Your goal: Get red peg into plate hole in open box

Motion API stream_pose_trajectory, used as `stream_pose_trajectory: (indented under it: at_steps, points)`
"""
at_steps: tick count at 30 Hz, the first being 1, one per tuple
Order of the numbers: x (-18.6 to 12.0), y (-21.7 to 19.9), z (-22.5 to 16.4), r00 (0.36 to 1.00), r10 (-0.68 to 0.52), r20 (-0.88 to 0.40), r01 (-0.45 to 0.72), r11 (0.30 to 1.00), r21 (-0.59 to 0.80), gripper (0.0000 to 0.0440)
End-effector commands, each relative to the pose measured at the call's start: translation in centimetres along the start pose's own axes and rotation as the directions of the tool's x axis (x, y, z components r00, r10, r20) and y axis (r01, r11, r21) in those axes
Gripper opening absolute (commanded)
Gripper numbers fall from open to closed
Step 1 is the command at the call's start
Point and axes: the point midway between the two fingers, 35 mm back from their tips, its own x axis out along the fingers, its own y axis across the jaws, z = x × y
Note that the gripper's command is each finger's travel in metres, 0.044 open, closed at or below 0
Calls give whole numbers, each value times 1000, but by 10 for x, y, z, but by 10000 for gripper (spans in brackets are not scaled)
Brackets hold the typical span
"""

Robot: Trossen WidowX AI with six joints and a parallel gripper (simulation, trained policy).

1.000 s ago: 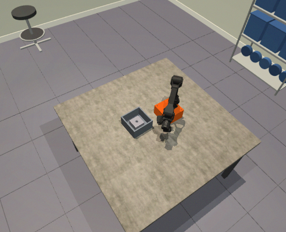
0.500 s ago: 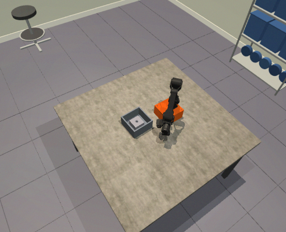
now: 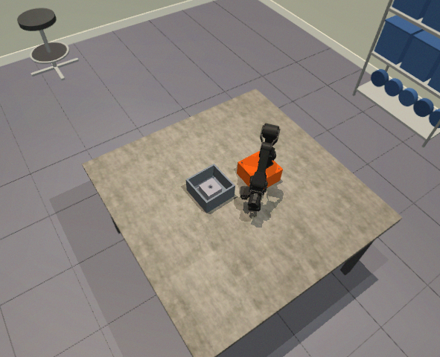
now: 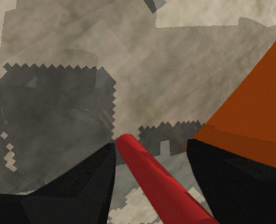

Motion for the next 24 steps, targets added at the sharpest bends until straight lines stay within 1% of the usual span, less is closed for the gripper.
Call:
stream_pose_trajectory:
  at_steps: [1,4,6,8,14,24]
  points:
    - [12,-11,-4,998,-54,-14,54,999,-1,138]
    - [17,-12,-4,998,-68,-15,68,998,-6,59]
    - [18,-14,-5,996,-85,-20,84,996,-11,16]
    - [14,-13,0,996,-84,0,84,996,-16,0]
    - [-5,-8,11,997,-62,42,62,998,-17,0]
    - [-39,-12,28,995,-46,87,46,999,-4,0]
